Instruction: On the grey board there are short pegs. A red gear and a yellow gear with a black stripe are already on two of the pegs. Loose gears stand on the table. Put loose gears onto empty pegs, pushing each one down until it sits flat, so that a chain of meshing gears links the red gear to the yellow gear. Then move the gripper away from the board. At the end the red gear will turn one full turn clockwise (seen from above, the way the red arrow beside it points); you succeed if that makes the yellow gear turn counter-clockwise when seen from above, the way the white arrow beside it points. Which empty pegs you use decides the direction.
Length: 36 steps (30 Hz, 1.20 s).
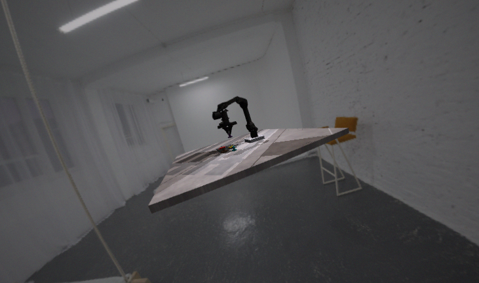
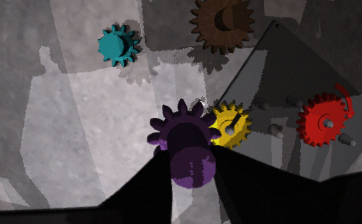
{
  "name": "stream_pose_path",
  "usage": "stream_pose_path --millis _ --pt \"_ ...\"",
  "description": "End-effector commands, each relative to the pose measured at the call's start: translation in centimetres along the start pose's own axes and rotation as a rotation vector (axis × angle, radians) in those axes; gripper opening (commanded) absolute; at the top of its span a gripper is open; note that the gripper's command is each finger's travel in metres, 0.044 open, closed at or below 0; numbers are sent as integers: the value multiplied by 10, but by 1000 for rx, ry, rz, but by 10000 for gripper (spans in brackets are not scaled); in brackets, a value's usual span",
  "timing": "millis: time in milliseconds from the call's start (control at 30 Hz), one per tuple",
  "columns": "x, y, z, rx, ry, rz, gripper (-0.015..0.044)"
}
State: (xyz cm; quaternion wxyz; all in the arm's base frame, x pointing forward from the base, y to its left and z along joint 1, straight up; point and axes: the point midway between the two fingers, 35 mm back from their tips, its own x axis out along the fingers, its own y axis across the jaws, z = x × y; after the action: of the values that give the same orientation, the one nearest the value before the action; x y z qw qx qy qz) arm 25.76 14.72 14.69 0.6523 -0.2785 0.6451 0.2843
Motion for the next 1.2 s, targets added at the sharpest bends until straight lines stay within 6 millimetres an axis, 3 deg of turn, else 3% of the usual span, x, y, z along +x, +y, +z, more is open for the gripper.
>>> stream_pose_path --millis 0,1167 --pt "4 -11 2 -1 -3 0 0" --pt "39 -100 -5 -16 -7 -20 0"
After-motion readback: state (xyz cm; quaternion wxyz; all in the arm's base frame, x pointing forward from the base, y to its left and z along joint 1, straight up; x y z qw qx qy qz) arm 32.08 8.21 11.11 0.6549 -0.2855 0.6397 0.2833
